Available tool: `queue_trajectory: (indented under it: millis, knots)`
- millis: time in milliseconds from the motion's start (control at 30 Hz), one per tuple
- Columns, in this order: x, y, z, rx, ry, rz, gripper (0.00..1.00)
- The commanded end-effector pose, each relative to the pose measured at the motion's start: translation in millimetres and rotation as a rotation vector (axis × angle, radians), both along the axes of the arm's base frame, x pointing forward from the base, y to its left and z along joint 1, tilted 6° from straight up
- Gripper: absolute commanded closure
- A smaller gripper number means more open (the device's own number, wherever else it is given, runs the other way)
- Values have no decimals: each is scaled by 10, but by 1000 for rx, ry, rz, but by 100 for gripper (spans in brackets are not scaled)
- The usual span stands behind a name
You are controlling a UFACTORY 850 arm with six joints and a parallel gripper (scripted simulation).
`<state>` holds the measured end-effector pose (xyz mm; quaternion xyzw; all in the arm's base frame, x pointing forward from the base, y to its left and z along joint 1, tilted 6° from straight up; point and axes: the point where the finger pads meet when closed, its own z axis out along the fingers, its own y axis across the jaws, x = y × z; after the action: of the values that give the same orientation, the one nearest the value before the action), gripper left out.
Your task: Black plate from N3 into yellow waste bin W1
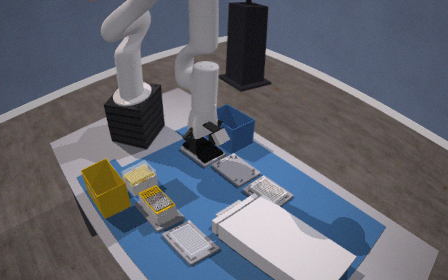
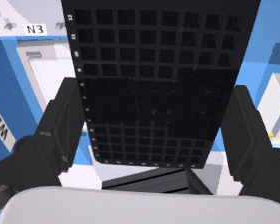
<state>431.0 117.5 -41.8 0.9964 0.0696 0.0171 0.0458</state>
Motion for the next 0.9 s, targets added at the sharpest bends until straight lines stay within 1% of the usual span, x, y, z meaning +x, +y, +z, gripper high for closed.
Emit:
queue_trajectory:
  millis: [0,867]
  knots:
    - [-16,-108,10,8,-30,2,100]
    - [-131,-710,50,8,-30,2,100]
